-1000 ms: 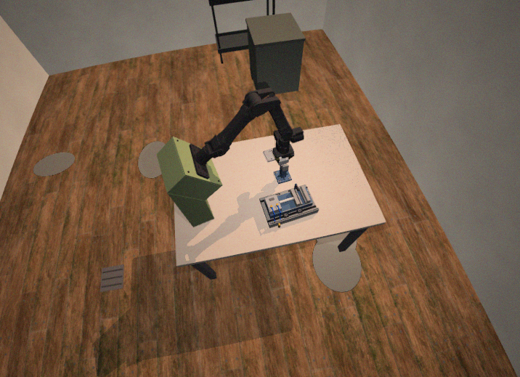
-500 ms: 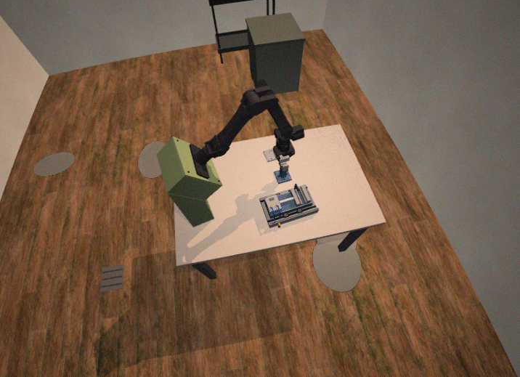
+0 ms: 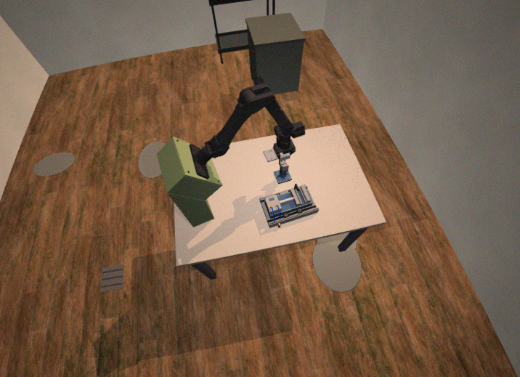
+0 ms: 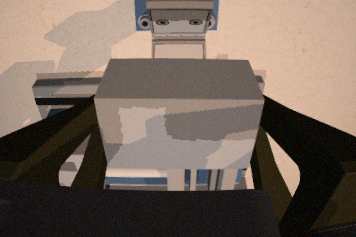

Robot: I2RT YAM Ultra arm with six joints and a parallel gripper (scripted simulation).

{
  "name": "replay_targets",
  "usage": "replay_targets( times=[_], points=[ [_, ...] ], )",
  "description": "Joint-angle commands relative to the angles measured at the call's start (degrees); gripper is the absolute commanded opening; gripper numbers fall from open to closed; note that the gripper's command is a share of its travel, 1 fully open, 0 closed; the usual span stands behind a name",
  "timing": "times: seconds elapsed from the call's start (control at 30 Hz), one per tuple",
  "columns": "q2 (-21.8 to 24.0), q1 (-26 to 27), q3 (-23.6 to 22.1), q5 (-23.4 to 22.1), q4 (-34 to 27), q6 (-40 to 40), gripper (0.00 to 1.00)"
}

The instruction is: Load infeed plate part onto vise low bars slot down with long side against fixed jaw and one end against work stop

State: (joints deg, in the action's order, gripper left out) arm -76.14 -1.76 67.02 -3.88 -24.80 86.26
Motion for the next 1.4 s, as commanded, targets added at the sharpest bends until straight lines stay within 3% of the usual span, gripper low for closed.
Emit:
replay_targets(
  times=[0.0,0.93,1.2,1.37],
  points=[
    [2.21,0.7,-1.18,-0.7,-2.28,0.44,0.0],
    [4.48,0.91,0.06,-0.91,-4.67,0.38,0.0],
    [4.29,1.25,1.57,-1.25,-4.74,-0.78,0.0],
    [1.7,2.35,2.12,-1.95,-4.93,-2.33,0.0]
  ],
)
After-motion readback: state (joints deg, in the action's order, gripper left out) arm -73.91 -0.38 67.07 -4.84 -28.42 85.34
